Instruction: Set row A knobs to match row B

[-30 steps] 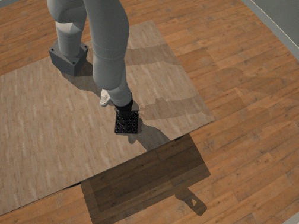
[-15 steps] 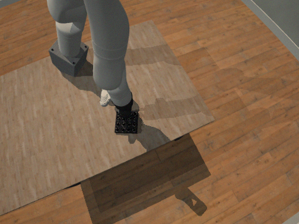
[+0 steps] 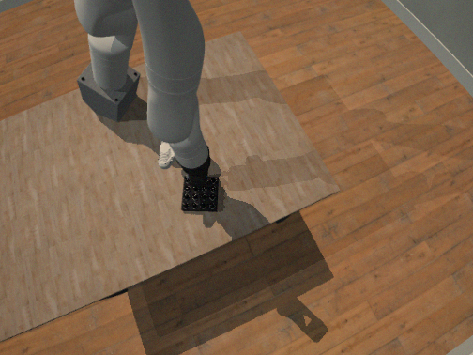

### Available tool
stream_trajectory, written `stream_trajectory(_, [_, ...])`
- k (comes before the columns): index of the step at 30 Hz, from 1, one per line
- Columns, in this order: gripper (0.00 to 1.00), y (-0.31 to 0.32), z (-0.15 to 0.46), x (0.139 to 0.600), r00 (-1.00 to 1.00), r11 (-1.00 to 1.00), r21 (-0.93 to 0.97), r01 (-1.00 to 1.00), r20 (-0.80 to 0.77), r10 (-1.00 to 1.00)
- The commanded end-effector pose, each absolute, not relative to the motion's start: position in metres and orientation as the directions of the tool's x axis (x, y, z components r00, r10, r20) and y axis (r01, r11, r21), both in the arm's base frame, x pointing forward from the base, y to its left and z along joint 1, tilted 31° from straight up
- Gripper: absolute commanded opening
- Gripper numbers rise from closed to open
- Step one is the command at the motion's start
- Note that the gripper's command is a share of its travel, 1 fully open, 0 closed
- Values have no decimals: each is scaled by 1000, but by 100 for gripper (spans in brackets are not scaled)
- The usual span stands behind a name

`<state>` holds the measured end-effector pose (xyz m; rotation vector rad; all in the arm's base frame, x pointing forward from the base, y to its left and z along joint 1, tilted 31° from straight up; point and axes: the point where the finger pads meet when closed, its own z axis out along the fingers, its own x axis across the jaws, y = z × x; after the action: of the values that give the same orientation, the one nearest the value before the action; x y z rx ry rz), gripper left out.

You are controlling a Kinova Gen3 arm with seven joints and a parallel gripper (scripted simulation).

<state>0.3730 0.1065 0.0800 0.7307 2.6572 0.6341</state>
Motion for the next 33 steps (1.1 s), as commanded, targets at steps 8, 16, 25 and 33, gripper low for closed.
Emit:
stream_trajectory(8, [46, 106, 80, 373, -821, 771, 491, 404, -178, 543])
stream_trajectory(16, [46, 107, 78, 374, -821, 771, 491, 404, -178, 543])
stream_trajectory(25, [46, 109, 73, 377, -821, 771, 491, 404, -178, 543])
stream_trajectory(33, [46, 111, 69, 379, -821, 771, 491, 404, -178, 543])
